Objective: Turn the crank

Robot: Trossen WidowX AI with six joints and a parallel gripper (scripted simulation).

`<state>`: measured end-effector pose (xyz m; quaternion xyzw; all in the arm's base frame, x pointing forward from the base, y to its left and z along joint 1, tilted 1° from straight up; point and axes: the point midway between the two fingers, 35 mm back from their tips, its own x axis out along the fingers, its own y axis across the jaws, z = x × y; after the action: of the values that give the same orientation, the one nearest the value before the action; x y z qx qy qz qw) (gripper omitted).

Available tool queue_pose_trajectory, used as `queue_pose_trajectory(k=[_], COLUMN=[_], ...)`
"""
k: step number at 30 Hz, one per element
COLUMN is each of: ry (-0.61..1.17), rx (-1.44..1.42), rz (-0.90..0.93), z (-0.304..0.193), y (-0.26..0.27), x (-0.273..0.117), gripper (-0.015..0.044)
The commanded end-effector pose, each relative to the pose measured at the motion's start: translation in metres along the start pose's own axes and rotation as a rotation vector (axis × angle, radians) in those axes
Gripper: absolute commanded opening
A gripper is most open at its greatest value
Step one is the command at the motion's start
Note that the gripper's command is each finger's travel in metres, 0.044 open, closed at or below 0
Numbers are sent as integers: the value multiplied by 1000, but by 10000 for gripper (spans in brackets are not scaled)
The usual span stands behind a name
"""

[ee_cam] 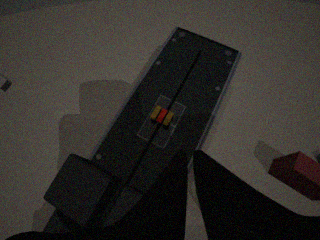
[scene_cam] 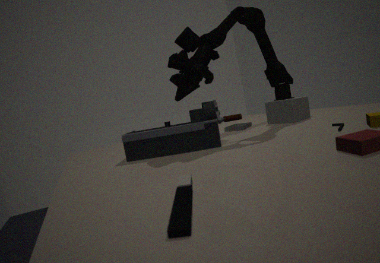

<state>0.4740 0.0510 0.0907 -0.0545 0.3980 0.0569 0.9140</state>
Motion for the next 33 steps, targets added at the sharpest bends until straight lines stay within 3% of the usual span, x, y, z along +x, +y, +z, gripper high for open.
queue_pose_trajectory(k=[1, 16, 33], ry=[0, 0, 0], rx=[0, 0, 0], rz=[0, 0, 0], z=[0, 0, 0], y=[0, 0, 0], x=[0, 0, 0], gripper=[0, 0, 440])
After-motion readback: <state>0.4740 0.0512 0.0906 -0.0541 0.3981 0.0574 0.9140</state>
